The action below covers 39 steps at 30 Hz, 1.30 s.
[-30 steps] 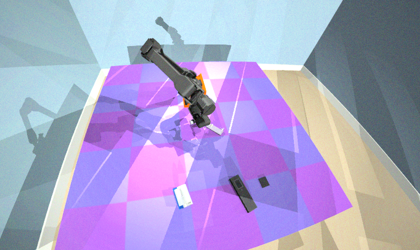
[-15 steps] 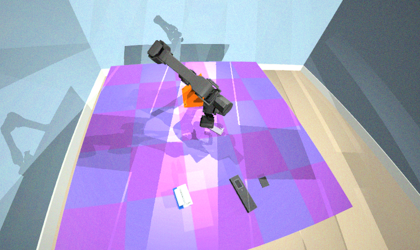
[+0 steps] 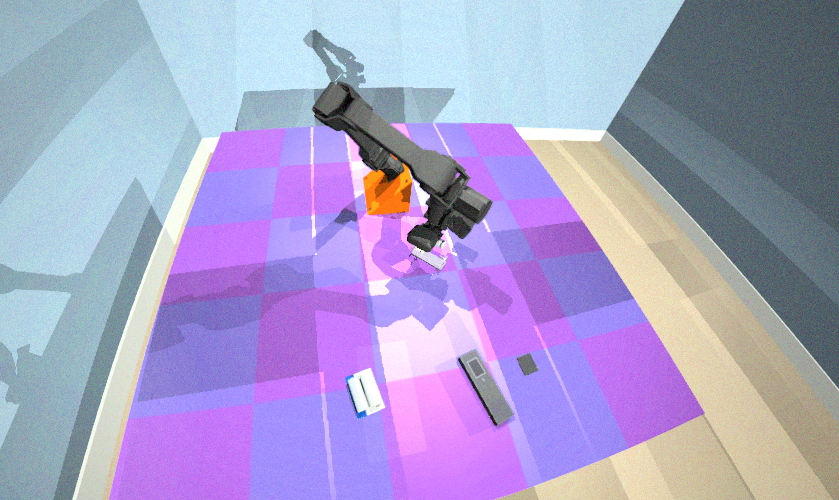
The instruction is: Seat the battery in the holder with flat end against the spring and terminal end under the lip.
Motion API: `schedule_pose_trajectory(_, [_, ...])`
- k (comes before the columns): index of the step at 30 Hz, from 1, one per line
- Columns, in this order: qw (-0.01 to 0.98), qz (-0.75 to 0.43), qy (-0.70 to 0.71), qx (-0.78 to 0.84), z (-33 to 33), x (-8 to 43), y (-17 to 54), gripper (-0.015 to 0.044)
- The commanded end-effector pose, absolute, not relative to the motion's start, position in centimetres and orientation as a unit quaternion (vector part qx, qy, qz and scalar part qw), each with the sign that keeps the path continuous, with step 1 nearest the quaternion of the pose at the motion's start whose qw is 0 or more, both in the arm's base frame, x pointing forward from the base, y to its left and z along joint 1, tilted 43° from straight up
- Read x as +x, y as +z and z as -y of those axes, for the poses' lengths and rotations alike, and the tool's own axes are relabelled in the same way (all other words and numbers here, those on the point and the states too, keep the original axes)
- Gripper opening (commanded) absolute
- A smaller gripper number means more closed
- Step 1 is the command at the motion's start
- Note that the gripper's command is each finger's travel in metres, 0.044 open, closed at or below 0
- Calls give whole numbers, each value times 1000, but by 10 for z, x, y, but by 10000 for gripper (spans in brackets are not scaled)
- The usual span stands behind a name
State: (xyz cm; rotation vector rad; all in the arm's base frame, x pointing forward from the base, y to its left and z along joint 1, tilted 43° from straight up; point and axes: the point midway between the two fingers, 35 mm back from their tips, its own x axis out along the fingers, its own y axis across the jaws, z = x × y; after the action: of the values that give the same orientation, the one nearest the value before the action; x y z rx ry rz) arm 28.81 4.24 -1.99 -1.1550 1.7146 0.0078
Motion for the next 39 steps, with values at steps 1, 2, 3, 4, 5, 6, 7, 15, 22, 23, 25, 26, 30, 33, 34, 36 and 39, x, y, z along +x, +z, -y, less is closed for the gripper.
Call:
schedule_pose_trajectory(1, [520,-712,-8,-471,-44,289,-20,78])
schedule_pose_trajectory(2, [520,-712,-8,-471,-44,289,-20,78])
schedule_pose_trajectory(3, [521,-712,-8,-471,-44,289,-20,78])
schedule_pose_trajectory(4, [523,-711,-6,-470,-44,289,-21,78])
schedule_pose_trajectory(5, [526,-709,-3,-470,-43,289,-23,78])
schedule_pose_trajectory(6, [531,-706,0,-469,-42,289,-25,78])
schedule_pose_trajectory(7, [535,-703,4,-468,-41,290,-27,78])
schedule_pose_trajectory(15, [566,-680,30,-466,-32,292,-41,78])
schedule_pose_trajectory(22, [592,-657,52,-465,-24,293,-50,78])
schedule_pose_trajectory(23, [595,-653,55,-465,-22,293,-51,78])
schedule_pose_trajectory(25, [601,-647,61,-465,-20,294,-52,78])
schedule_pose_trajectory(26, [603,-645,63,-465,-20,294,-53,78])
schedule_pose_trajectory(30, [604,-645,65,-465,-19,294,-53,78])
schedule_pose_trajectory(33, [608,-641,69,-463,-18,294,-54,78])
schedule_pose_trajectory(34, [610,-639,71,-462,-18,293,-54,78])
schedule_pose_trajectory(36, [614,-636,74,-461,-17,293,-55,78])
schedule_pose_trajectory(39, [621,-631,80,-459,-16,292,-56,78])
